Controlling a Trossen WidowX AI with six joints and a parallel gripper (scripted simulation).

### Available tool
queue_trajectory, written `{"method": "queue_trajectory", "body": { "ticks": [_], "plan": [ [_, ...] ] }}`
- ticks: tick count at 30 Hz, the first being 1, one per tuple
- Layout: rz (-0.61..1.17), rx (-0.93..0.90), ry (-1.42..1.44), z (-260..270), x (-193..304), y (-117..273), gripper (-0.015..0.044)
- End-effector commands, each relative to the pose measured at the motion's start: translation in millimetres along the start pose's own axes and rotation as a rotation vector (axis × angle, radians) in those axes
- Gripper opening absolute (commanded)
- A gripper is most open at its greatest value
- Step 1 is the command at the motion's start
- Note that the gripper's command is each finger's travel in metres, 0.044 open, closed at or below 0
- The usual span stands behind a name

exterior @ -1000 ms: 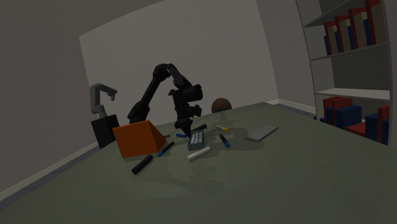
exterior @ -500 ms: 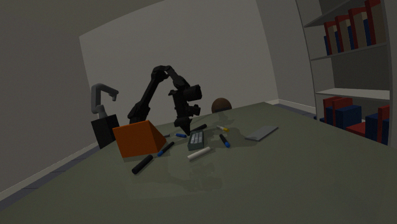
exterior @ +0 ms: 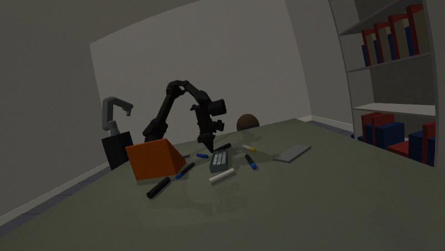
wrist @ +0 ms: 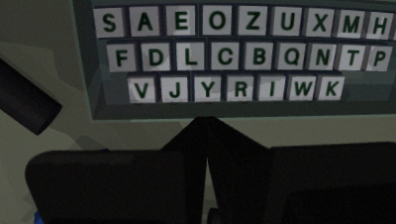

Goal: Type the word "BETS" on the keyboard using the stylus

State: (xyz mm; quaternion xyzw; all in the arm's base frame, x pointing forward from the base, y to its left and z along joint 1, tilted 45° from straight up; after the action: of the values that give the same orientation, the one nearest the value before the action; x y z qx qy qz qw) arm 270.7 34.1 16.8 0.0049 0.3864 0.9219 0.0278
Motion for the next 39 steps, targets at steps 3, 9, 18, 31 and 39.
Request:
{"method": "queue_trajectory", "body": {
  "ticks": [3,9,18,31,39],
  "plan": [
    [0.000,-0.001,-0.003,1.1,0.1,9.7,0.0000],
    [0.001,0.000,-0.004,1.1,0.9,60.4,0.0000],
    [-0.010,-0.002,-0.007,-0.3,-1.0,56.5,0.0000],
    [-0.010,-0.002,-0.006,-0.2,-1.0,56.3,0.0000],
    [-0.010,-0.002,-0.007,-0.3,-1.0,56.4,0.0053]
  ]
}}
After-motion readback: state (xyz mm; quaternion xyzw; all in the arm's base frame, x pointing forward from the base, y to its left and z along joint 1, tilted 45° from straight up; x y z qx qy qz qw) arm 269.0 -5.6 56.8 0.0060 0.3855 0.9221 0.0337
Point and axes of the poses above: the point midway between the two fingers, 35 mm back from their tips, its own y axis back along the fingers, its own z axis across the jaws, x = y × z, the point moved 2 cm from there along y, back along the fingers, and after that the axes turned 3 degrees about -y, right-handed, at the moved point
